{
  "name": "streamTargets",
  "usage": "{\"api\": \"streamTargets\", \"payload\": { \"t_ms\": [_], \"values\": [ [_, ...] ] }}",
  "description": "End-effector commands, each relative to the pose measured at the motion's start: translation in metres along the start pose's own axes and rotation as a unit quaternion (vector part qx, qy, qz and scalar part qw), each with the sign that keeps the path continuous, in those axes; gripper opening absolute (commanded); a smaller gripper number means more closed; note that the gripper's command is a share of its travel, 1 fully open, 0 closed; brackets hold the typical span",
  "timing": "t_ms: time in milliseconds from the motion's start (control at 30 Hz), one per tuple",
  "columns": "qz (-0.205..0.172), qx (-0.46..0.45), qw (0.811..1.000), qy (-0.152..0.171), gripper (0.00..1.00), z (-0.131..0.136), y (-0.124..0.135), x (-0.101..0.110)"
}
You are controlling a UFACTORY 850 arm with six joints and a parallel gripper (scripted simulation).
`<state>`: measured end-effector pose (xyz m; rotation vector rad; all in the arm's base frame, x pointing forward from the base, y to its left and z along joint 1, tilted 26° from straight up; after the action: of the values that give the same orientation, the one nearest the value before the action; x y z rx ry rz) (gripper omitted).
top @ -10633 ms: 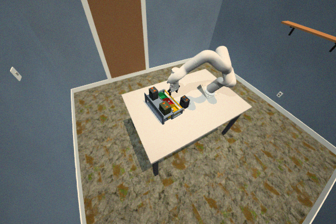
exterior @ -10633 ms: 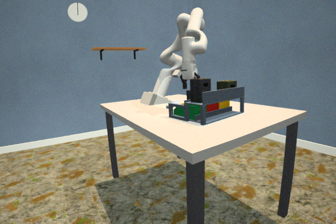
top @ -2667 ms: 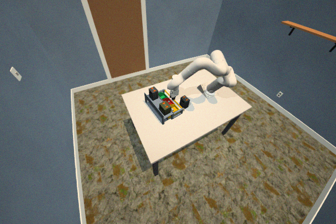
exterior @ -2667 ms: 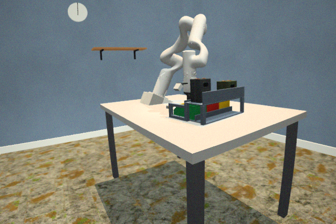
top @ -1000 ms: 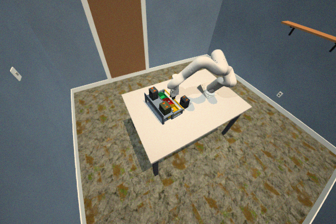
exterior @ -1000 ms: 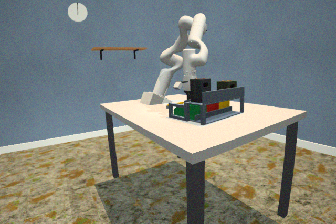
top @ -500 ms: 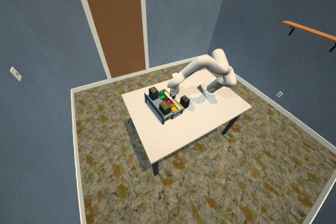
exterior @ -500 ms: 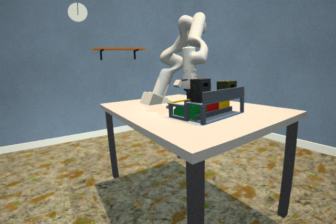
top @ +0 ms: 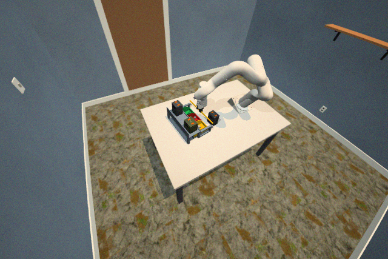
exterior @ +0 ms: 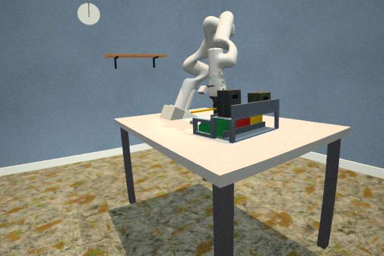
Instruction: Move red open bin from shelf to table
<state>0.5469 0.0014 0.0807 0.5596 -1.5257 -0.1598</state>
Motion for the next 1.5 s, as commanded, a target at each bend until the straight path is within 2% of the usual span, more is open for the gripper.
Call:
{"api": "streamTargets", "payload": {
  "t_ms": [0,333,500,1467],
  "values": [
    [0.000,0.000,1.000,-0.001,0.00,-0.001,0.000,0.029],
    [0.000,0.000,1.000,-0.001,0.00,-0.001,0.000,0.029],
    [0.000,0.000,1.000,-0.001,0.00,-0.001,0.000,0.064],
    [0.000,0.000,1.000,-0.001,0.00,-0.001,0.000,0.055]
  ]
}}
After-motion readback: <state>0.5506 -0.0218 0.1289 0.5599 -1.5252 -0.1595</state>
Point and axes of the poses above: the point where the finger pads meet when closed, its own x axis back along the fingers, its own z axis across the jaws, y = z × x, the point moved 3 cm from there along x, back along the fingers, and after that the axes turned 2 degrees about -x, right-handed, at the moved point
